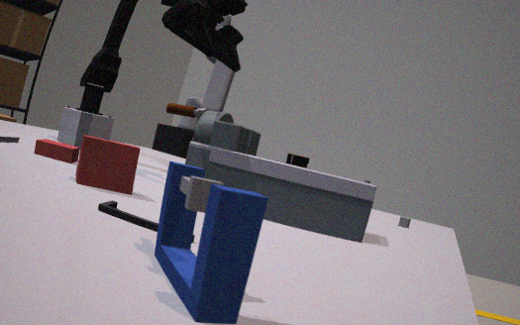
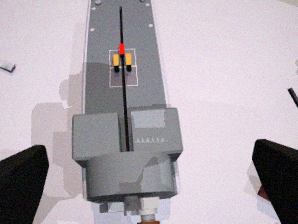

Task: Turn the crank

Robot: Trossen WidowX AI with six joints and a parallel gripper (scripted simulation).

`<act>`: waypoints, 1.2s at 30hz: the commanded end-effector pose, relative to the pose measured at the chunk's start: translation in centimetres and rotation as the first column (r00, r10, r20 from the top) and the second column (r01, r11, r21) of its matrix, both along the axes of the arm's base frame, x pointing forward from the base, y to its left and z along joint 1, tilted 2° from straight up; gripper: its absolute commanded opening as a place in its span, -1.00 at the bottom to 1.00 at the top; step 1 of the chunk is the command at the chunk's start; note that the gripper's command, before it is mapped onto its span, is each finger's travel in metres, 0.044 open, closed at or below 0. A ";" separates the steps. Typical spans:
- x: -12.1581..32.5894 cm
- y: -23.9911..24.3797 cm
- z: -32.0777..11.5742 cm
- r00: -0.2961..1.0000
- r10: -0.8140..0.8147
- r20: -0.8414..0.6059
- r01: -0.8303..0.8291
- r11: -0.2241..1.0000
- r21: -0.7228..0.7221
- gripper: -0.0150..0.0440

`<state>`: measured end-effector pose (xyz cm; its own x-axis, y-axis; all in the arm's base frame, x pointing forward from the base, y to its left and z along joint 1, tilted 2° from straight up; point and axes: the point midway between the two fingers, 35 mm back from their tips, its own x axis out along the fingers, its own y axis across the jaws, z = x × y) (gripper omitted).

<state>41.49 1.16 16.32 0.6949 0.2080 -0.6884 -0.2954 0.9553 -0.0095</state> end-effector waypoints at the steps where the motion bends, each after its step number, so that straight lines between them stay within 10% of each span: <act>1: 2.0 1.2 0.3 0.999 -0.033 -0.023 0.034 0.999 0.011 1.00; 36: 7.5 5.2 -4.7 0.990 -0.120 -0.067 0.123 0.992 0.033 1.00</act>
